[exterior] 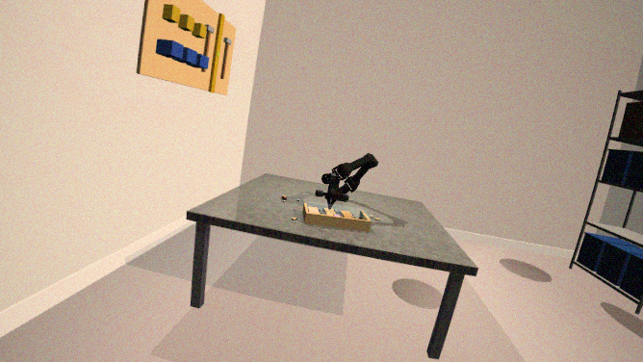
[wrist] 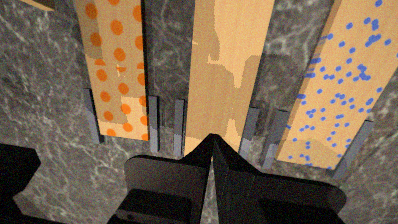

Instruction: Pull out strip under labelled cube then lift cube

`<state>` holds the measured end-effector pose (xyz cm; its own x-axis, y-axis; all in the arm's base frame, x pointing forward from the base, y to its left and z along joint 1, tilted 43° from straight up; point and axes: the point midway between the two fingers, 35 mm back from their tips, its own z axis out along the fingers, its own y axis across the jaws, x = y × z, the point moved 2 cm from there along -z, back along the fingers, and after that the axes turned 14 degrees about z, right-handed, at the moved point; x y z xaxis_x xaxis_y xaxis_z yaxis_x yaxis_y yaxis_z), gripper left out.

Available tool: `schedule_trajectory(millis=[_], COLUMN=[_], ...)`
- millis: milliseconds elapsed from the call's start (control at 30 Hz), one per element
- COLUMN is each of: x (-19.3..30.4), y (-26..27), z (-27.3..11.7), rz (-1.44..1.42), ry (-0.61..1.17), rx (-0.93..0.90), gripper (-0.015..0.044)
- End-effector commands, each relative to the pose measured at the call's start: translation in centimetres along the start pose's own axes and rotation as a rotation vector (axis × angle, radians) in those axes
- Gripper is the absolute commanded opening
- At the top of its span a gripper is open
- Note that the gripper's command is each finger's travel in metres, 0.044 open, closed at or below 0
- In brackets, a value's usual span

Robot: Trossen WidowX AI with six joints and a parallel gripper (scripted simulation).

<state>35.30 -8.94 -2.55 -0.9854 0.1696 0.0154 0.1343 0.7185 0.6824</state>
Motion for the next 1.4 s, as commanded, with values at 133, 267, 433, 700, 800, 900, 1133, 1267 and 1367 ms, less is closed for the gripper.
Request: schedule_trajectory(millis=[133,267,433,700,800,900,1133,1267,1367], x=[1.8,2.4,3.1,4.2,4.7,5.2,6.2,6.8,7.3], y=[-0.4,-0.6,-0.7,-1.0,-1.1,-1.3,-1.5,-1.7,-1.8], z=[0.5,0.5,0.5,0.6,0.6,0.6,0.6,0.5,0.5], rz=[0.006,0.006,0.006,0.007,0.007,0.007,0.007,0.008,0.008], ry=[0.02,0.02,0.021,0.021,0.021,0.021,0.022,0.022,0.022], rx=[0.001,0.001,0.001,0.002,0.002,0.002,0.002,0.002,0.002], gripper=[0.0,0.0,0.0,0.0,0.0,0.0,0.0,0.0,0.0])
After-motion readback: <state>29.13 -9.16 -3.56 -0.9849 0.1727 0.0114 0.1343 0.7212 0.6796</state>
